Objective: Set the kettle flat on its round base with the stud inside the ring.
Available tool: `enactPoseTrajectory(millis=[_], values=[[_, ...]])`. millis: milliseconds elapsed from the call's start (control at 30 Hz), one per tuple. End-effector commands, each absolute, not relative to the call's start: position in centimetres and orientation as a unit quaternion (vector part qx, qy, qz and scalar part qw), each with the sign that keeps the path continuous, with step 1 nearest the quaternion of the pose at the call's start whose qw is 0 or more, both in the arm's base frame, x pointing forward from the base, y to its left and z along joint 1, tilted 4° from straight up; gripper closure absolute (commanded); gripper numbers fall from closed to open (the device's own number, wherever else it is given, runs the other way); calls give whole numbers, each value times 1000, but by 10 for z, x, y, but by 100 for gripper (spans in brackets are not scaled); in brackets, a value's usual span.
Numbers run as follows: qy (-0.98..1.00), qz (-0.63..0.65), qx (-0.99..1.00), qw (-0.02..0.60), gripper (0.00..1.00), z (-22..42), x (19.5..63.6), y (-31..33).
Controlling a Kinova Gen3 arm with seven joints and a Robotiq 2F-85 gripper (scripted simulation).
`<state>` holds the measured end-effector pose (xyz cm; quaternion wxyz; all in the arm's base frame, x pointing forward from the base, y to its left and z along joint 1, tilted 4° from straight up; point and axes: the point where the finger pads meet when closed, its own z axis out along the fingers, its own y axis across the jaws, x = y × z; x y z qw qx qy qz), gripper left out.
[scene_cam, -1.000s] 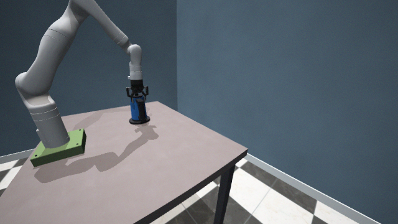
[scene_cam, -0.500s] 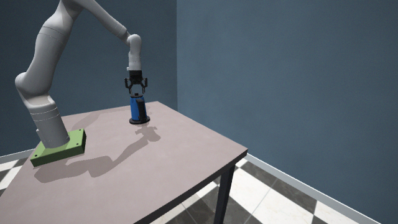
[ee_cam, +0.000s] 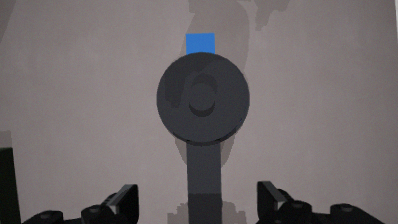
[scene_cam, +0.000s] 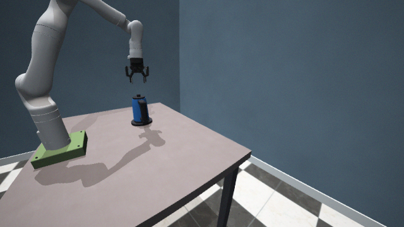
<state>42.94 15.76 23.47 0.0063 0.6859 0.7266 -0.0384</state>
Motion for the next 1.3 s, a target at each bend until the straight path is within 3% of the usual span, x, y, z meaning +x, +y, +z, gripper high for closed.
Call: enactPoseTrajectory(millis=[0, 1267], values=[[728, -30, 685, 9, 20, 248, 433, 161], [728, -30, 685, 9, 20, 257, 433, 161]])
